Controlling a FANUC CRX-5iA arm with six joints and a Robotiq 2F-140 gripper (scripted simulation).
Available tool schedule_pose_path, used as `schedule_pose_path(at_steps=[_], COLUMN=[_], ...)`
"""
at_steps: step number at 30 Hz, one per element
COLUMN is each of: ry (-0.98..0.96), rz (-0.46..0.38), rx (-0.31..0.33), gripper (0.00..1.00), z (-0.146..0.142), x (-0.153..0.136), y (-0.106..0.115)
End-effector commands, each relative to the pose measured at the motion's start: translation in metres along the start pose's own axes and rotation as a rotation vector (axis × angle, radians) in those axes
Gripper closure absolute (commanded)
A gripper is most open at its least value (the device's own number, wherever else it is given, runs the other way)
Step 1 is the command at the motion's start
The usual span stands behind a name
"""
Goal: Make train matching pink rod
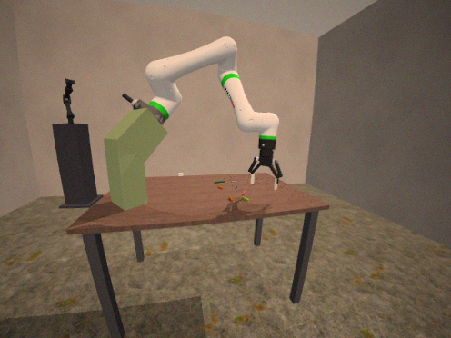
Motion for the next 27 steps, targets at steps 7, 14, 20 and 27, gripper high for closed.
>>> schedule_pose_path(at_steps=[7,14,20,27], ry=[0.112,0.112,0.112,0.112], rz=[-0.017,-0.017,-0.017,-0.017], rx=[0.002,0.002,0.002,0.002], gripper=[0.0,0.0,0.0,0.0], z=[-0.0074,-0.0074,-0.0074,-0.0074], x=[0.0035,0.0035,0.0035,0.0035], y=[0.0008,0.0008,0.0008,0.0008])
Point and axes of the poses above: the point where the finger pads meet when closed, its own y axis back along the fingers, its own z axis across the jaws, x = y × z, the point moved 2 cm from there along y, back along the fingers, and after that the axes turned 9 degrees about -y, right-handed, at the moved point
